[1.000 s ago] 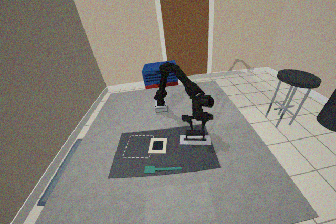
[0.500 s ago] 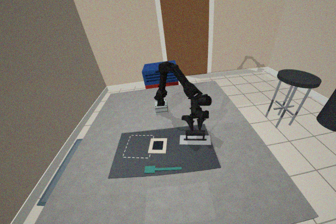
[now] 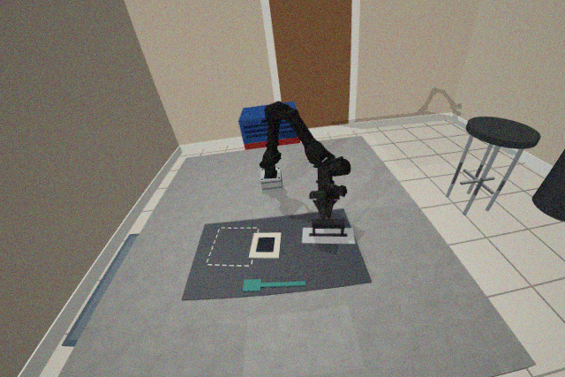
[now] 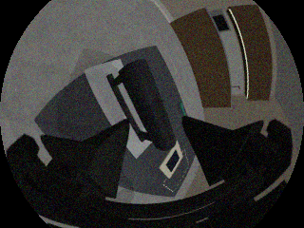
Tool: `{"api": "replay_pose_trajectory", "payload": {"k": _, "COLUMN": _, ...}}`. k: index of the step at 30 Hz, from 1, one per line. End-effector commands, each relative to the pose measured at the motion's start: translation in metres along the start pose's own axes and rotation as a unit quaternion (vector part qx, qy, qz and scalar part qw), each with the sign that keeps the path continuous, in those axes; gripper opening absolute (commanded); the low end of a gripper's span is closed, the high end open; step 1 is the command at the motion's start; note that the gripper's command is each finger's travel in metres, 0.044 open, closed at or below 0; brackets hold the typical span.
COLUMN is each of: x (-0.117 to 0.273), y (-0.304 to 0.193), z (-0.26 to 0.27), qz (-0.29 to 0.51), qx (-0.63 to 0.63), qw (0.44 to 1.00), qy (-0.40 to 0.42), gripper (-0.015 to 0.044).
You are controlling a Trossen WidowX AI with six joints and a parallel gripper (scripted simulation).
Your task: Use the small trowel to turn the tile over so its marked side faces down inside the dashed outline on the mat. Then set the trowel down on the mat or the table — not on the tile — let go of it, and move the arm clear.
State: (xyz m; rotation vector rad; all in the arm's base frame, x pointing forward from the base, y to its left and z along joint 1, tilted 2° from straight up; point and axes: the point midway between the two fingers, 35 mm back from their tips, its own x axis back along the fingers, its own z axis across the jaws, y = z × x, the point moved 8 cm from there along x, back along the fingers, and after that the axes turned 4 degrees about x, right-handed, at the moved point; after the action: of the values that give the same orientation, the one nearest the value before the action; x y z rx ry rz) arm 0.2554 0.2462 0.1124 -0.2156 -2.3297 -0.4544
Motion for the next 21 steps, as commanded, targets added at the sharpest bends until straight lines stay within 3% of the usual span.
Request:
{"api": "replay_pose_trajectory", "payload": {"k": 1, "x": 0.0024, "y": -0.0066, "z": 0.0053, "qz": -0.003, "qx": 0.075, "qw": 0.997, "qy": -0.021, "gripper": 0.03}}
{"api": "replay_pose_trajectory", "payload": {"k": 8, "x": 0.0056, "y": -0.0161, "z": 0.012, "qz": -0.003, "qx": 0.176, "qw": 0.983, "qy": -0.048, "gripper": 0.03}}
{"api": "replay_pose_trajectory", "payload": {"k": 21, "x": -0.0012, "y": -0.0155, "z": 0.0115, "qz": -0.002, "qx": 0.179, "qw": 0.983, "qy": -0.048, "gripper": 0.03}}
